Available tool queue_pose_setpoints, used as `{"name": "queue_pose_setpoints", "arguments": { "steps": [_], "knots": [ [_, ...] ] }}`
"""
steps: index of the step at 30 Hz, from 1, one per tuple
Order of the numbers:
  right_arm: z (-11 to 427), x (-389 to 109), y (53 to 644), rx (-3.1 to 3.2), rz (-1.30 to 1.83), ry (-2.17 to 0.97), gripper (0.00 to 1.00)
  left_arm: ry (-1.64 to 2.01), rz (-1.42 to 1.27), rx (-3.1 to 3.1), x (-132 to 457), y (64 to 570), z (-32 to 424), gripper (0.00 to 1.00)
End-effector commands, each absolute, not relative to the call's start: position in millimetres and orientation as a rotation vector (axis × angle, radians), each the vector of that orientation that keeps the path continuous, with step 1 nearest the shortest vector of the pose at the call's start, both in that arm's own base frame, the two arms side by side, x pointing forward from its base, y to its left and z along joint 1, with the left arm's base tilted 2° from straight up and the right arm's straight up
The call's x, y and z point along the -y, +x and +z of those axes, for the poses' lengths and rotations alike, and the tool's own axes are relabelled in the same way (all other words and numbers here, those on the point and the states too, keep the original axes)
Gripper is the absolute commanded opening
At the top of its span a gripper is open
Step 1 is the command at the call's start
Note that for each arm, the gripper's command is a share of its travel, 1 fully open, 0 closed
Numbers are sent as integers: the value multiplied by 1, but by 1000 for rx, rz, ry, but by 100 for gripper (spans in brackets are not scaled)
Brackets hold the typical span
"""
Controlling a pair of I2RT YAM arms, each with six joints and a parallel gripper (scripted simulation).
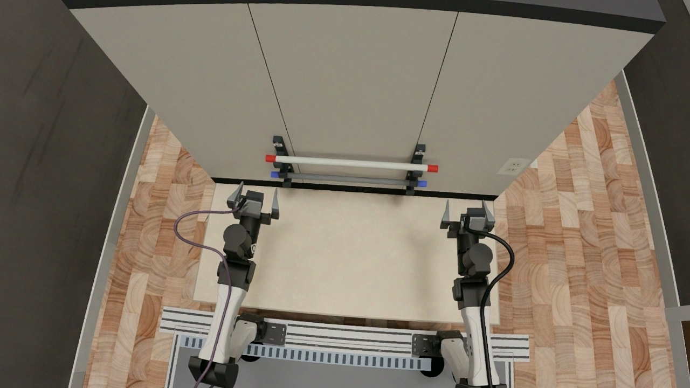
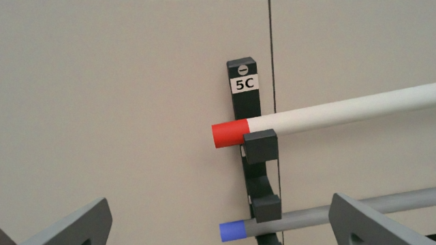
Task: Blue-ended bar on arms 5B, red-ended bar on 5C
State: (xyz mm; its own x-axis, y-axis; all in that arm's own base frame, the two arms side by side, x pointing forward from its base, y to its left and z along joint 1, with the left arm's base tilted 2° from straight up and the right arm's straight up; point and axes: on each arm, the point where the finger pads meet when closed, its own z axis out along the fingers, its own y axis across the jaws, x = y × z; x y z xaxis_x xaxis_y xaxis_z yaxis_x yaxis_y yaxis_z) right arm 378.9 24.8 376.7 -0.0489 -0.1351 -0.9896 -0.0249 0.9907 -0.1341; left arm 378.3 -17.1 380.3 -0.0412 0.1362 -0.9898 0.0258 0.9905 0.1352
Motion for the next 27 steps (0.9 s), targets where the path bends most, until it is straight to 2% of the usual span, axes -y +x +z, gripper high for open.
{"name": "queue_pose_setpoints", "arguments": {
  "steps": [1, 27],
  "knots": [
    [385, -24, 373, -1579, -146, -140, 100, 140, 145, -1582, 15, 373, 385, 100],
    [367, -66, 361, -1542, -392, -390, 100, 377, 395, -1552, 37, 361, 368, 100]
  ]
}}
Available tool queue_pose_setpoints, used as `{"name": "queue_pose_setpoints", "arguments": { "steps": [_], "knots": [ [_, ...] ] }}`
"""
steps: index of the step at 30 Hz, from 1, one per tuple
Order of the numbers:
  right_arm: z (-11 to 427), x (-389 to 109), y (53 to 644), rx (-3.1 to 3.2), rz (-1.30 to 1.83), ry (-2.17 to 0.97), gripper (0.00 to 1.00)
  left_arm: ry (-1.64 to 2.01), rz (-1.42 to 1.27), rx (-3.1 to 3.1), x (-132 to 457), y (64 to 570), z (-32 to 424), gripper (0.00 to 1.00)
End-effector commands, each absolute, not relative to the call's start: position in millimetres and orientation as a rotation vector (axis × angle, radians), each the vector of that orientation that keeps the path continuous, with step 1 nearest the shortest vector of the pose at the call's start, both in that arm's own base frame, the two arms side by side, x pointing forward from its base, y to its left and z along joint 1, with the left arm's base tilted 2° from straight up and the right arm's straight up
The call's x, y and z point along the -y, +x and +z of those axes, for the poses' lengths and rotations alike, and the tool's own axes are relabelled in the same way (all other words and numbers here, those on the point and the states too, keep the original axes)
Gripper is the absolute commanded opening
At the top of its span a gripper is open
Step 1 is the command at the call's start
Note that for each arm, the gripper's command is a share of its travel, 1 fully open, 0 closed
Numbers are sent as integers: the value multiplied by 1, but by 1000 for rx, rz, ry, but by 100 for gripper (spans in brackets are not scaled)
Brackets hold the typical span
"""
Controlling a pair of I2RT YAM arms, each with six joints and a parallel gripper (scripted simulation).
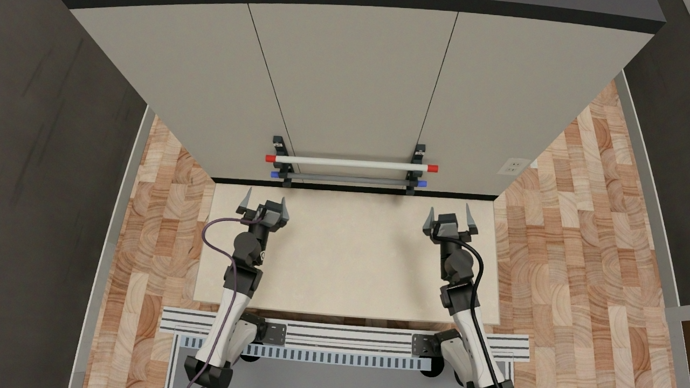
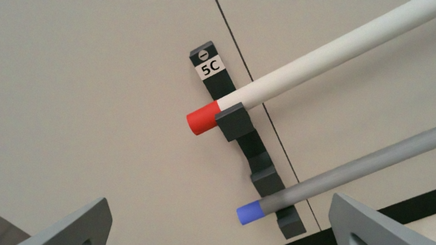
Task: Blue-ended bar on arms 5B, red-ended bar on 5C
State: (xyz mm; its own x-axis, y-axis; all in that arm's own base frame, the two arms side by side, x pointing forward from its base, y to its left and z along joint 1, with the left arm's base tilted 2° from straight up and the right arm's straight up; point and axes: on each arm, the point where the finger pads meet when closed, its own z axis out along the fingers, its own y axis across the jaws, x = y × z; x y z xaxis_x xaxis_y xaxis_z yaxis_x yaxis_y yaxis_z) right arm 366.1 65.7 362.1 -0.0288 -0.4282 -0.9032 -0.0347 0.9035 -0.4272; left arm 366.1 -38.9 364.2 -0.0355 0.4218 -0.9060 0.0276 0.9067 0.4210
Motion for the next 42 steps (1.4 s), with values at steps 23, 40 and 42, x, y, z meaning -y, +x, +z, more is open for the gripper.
{"name": "queue_pose_setpoints", "arguments": {
  "steps": [23, 40, 42],
  "knots": [
    [352, -102, 350, -1482, -614, -616, 100, 590, 621, -1500, 56, 351, 354, 100],
    [341, -129, 342, -1424, -772, -776, 100, 742, 782, -1448, 70, 344, 343, 100],
    [341, -129, 342, -1424, -772, -776, 100, 742, 782, -1448, 70, 344, 343, 100]
  ]
}}
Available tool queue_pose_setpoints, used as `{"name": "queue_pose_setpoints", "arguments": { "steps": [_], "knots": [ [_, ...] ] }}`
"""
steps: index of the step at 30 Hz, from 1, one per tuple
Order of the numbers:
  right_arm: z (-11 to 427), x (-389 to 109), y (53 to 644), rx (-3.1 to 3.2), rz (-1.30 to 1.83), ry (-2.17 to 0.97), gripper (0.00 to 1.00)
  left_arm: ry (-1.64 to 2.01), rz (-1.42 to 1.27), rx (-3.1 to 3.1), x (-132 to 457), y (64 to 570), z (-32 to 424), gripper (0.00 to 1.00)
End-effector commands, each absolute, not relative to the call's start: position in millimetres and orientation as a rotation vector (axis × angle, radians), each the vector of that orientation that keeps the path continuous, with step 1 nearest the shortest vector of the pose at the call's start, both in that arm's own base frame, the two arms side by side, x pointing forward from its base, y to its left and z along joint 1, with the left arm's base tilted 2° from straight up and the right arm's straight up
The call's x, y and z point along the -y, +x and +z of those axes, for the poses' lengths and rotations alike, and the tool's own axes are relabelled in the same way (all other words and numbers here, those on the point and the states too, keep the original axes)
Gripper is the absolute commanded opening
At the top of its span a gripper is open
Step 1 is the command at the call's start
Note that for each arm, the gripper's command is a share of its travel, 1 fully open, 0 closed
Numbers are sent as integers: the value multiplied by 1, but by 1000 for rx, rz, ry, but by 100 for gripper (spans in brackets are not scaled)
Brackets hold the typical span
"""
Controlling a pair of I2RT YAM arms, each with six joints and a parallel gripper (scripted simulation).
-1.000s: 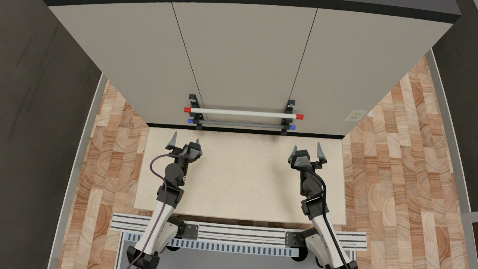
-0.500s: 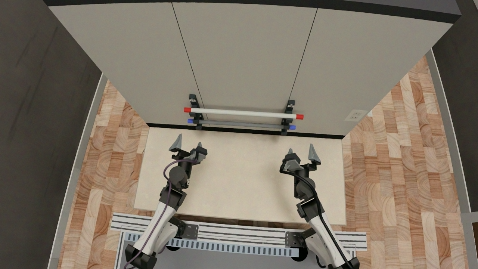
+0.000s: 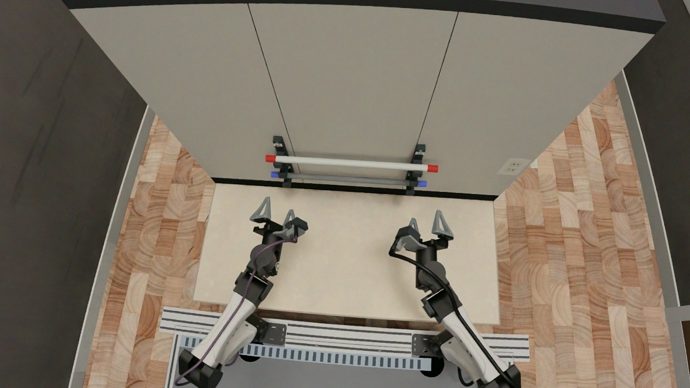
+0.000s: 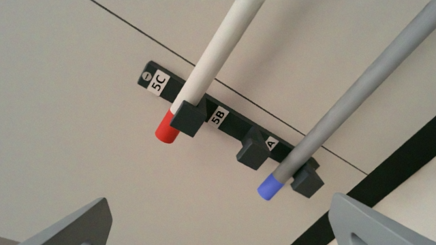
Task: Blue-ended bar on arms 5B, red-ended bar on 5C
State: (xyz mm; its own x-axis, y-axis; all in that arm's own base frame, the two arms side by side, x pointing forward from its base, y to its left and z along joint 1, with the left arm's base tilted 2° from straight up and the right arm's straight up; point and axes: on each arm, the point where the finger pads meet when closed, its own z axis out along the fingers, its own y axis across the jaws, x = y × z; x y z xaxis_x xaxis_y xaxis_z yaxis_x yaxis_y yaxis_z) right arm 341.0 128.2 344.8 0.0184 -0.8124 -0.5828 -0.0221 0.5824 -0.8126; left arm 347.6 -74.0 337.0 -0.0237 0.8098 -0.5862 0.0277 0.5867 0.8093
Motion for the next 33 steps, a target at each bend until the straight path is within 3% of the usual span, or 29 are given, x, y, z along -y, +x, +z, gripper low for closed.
{"name": "queue_pose_setpoints", "arguments": {
  "steps": [1, 33],
  "knots": [
    [340, -130, 342, -1420, -782, -787, 100, 751, 792, -1444, 70, 343, 342, 100],
    [319, -181, 327, -1276, -1070, -1079, 100, 1029, 1086, -1313, 97, 329, 322, 100]
  ]
}}
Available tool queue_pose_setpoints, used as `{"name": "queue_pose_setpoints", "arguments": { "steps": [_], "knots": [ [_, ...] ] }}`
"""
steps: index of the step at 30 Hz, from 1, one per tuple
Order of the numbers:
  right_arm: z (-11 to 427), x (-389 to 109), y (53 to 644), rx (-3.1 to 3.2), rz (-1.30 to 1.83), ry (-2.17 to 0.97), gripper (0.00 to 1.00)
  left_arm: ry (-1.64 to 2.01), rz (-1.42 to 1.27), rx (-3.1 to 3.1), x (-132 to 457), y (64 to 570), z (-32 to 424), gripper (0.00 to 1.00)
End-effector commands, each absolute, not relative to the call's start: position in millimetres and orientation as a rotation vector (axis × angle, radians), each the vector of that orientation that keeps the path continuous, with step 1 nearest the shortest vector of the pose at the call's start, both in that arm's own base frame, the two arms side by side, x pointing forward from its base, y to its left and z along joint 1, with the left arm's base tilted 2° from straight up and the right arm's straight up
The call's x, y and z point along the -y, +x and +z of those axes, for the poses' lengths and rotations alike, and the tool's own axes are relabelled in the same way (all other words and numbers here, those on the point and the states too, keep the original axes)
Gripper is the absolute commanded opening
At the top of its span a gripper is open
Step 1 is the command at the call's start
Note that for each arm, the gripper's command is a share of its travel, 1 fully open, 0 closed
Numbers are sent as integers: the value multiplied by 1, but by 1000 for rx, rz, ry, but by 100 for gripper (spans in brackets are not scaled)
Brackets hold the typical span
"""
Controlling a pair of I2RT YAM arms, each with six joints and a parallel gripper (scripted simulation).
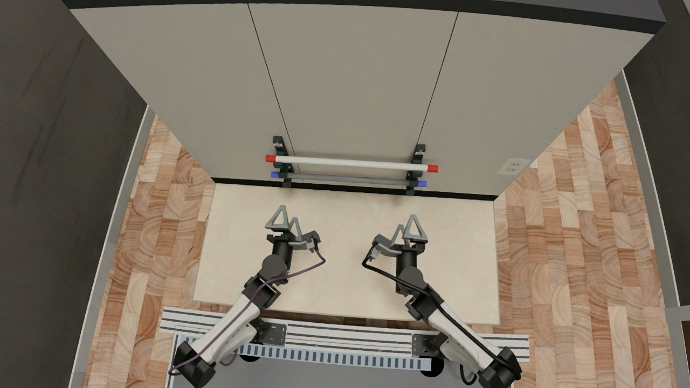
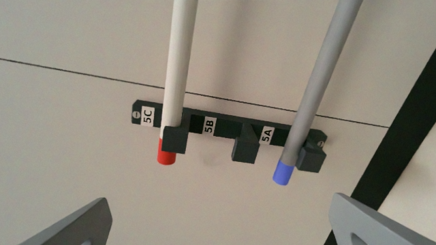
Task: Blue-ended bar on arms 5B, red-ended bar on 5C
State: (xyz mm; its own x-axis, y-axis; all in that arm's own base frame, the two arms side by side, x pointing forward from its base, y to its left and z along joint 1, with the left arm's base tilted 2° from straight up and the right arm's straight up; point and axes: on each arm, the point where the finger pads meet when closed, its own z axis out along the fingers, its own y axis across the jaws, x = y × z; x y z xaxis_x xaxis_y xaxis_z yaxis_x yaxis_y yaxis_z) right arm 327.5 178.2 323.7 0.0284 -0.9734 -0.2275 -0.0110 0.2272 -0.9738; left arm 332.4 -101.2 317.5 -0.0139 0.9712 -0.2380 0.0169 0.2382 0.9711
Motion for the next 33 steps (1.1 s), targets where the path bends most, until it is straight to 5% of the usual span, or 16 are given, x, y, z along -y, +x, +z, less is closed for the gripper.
{"name": "queue_pose_setpoints", "arguments": {
  "steps": [1, 33],
  "knots": [
    [319, -181, 327, -1276, -1070, -1079, 100, 1029, 1086, -1313, 97, 329, 322, 100],
    [307, -203, 320, -1190, -1204, -1215, 100, 1159, 1224, -1234, 104, 321, 314, 100]
  ]
}}
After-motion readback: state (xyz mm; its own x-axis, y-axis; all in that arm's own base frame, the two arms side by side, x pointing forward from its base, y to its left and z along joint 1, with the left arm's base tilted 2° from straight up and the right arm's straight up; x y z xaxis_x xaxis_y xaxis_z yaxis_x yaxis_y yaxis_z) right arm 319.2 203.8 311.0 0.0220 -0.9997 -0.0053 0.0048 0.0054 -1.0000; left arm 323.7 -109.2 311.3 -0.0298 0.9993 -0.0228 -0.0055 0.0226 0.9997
